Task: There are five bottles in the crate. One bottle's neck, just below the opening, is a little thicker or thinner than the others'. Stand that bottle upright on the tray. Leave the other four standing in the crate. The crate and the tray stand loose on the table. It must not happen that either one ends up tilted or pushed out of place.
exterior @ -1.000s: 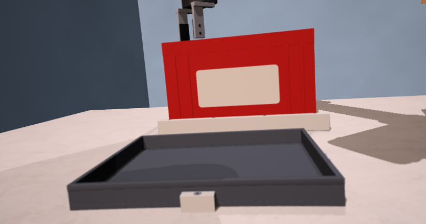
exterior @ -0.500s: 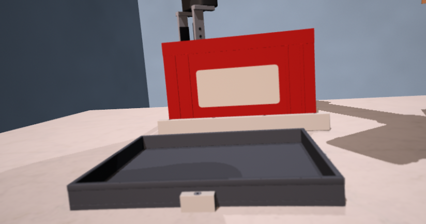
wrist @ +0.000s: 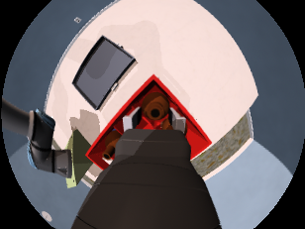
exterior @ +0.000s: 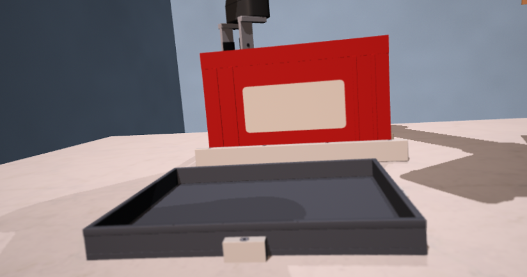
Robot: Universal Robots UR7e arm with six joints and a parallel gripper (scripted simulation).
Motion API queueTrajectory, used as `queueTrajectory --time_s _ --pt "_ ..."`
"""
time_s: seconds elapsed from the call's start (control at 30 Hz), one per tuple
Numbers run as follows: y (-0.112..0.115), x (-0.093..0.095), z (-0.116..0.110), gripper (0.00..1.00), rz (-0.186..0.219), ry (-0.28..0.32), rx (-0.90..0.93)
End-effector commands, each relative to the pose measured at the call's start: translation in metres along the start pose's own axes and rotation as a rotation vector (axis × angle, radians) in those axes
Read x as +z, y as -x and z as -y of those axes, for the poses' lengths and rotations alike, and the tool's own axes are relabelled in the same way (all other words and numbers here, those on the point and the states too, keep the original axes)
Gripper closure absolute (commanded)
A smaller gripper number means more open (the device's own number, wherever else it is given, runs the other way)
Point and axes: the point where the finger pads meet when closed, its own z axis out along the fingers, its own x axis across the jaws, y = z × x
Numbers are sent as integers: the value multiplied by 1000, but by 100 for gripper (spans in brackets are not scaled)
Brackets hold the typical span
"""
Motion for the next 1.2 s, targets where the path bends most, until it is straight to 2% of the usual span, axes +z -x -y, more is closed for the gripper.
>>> queueTrajectory --time_s 0.0,0.33,1.17 --pt "0 4 0 0 -2 0 0" --pt "0 13 0 0 -2 0 0" --pt "0 17 0 0 -2 0 0"
